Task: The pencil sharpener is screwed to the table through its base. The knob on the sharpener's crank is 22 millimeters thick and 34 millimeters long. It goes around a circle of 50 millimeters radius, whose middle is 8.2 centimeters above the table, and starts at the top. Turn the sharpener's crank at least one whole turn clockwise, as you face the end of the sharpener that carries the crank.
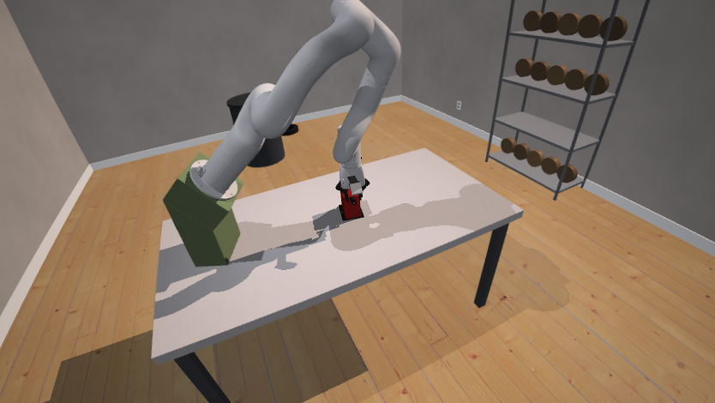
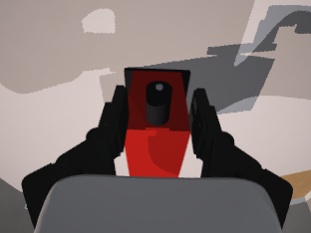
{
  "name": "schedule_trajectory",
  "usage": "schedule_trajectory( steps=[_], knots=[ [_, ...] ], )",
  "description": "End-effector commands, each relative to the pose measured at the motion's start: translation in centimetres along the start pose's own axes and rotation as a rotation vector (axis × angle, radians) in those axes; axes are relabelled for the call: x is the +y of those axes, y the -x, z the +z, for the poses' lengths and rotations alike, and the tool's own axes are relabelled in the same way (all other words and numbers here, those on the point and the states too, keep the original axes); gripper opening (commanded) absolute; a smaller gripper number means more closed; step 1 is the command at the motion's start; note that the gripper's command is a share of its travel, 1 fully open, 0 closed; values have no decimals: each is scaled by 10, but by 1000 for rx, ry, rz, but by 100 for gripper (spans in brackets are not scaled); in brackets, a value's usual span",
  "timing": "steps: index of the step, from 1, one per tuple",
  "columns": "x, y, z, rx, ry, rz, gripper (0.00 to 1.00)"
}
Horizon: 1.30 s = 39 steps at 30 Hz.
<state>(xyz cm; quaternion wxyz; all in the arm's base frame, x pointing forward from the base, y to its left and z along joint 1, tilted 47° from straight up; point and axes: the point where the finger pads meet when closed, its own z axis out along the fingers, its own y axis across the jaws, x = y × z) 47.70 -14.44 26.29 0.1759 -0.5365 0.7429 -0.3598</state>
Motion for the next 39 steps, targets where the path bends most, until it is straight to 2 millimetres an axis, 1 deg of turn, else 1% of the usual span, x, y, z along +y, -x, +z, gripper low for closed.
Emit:
schedule_trajectory(
  steps=[1,7,22,39],
  knots=[
    [0,0,3,0,-1,0,54],
    [0,0,8,0,-1,0,54],
    [0,0,26,0,-1,0,54],
    [0,0,36,0,-1,0,54]
  ],
)
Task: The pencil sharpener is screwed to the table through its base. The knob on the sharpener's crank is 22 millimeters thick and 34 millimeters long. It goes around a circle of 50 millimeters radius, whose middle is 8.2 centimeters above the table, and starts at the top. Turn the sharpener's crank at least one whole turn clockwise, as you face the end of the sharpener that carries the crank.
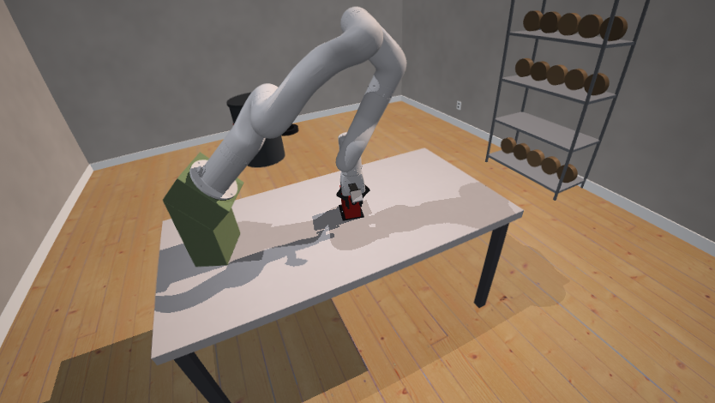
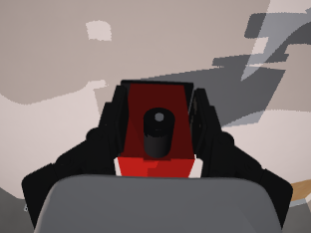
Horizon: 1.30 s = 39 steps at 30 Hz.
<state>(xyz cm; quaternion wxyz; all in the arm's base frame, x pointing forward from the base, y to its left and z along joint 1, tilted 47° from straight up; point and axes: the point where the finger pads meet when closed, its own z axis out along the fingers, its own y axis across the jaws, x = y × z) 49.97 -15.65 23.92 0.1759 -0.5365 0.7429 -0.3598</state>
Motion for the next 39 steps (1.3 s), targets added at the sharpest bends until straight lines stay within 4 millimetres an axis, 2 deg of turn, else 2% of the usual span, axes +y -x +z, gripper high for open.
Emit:
schedule_trajectory(
  steps=[1,20,21,39],
  knots=[
    [0,0,1,0,-1,0,54],
    [0,0,2,0,-1,0,54],
    [0,0,2,0,-1,0,0],
    [0,0,2,0,-1,0,0]
  ],
)
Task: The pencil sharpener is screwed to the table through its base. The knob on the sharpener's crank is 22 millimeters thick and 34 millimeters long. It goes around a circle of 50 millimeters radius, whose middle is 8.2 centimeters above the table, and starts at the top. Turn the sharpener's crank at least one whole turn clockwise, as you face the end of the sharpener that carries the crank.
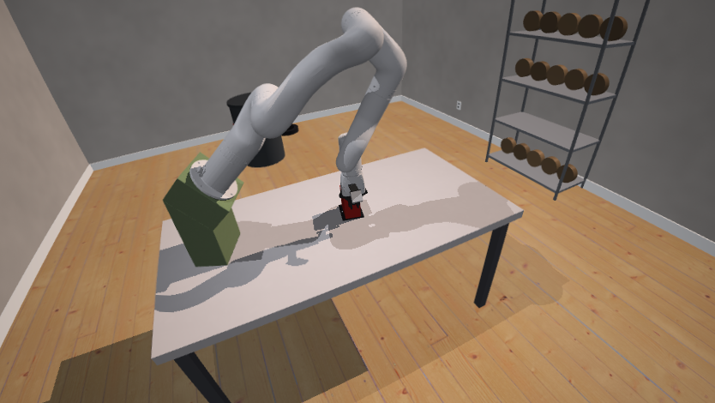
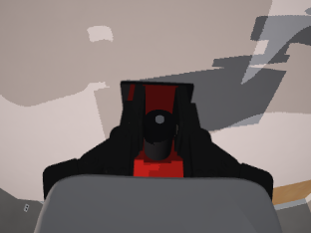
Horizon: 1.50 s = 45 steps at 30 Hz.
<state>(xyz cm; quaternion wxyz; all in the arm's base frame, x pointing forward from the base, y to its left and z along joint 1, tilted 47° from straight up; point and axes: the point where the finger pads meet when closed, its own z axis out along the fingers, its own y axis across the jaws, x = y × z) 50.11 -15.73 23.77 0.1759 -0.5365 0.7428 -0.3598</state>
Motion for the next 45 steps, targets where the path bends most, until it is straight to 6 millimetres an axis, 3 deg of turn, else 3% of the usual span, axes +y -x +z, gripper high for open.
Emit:
schedule_trajectory(
  steps=[1,32,45],
  knots=[
    [0,0,0,0,-1,0,0],
    [-1,0,0,0,-1,0,0],
    [-17,0,3,0,-1,0,0]
  ],
)
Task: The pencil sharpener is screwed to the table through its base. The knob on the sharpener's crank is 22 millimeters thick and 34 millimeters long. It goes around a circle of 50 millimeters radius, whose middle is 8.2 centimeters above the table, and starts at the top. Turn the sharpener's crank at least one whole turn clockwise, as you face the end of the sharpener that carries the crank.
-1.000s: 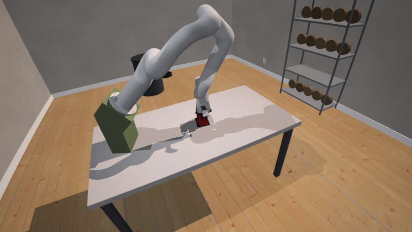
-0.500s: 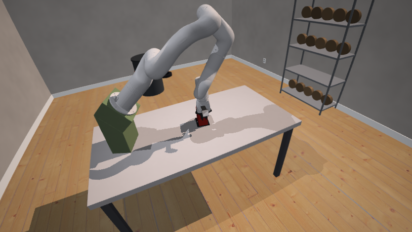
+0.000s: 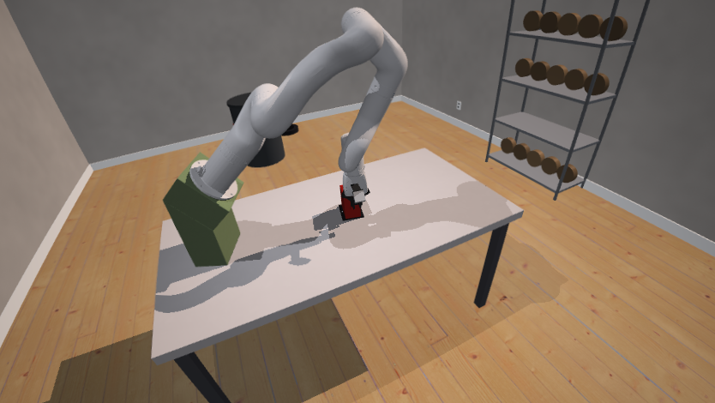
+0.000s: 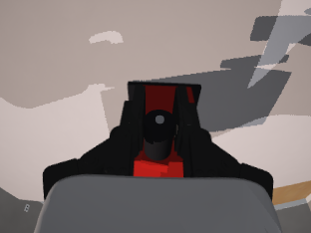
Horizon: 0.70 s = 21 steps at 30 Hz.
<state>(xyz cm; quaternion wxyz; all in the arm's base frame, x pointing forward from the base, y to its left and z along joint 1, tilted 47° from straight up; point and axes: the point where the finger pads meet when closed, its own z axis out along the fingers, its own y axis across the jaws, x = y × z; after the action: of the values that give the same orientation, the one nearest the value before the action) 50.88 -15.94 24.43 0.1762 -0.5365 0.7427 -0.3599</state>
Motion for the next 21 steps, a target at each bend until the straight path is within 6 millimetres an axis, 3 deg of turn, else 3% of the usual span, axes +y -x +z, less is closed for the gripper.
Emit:
schedule_trajectory(
  steps=[1,21],
  knots=[
    [-8,0,2,0,0,0,0],
    [-35,0,27,0,0,0,0]
  ],
)
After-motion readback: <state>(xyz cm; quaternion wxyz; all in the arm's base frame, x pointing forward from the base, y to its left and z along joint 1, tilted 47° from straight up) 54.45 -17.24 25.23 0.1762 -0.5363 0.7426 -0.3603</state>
